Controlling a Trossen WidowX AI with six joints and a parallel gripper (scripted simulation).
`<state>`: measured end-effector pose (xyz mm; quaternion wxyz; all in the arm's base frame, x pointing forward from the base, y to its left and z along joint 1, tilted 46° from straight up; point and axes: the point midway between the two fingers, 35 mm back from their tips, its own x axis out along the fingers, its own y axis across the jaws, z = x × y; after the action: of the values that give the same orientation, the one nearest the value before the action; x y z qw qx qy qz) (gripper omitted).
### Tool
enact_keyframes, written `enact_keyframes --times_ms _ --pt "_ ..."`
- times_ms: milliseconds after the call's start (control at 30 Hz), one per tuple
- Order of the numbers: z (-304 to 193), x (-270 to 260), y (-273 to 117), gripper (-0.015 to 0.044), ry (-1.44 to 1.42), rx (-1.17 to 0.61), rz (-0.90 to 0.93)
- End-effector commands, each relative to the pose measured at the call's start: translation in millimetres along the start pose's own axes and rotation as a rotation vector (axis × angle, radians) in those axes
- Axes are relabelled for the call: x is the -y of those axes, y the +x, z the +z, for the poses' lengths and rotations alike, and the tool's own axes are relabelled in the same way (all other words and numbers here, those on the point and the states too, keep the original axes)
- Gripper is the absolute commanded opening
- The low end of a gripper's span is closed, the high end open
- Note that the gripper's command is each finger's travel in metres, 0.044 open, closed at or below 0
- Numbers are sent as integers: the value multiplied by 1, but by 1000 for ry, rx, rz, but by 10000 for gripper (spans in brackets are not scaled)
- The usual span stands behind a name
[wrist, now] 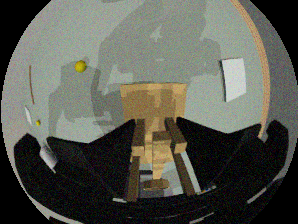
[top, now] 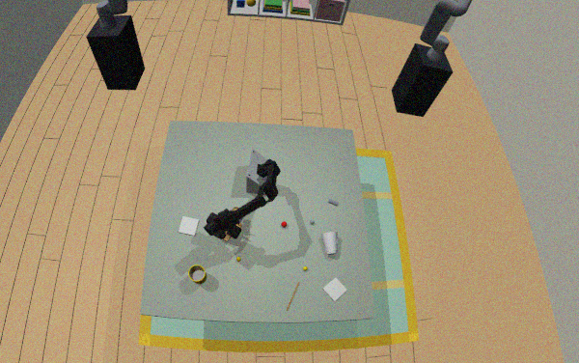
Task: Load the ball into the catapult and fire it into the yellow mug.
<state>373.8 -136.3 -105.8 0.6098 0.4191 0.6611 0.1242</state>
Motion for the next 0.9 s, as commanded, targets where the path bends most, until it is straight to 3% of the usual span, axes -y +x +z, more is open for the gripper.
enact_keyframes --times_ms 0,867 --pt "0 0 3 0 -2 1 -2" --pt "0 -2 42 0 -8 -6 -3"
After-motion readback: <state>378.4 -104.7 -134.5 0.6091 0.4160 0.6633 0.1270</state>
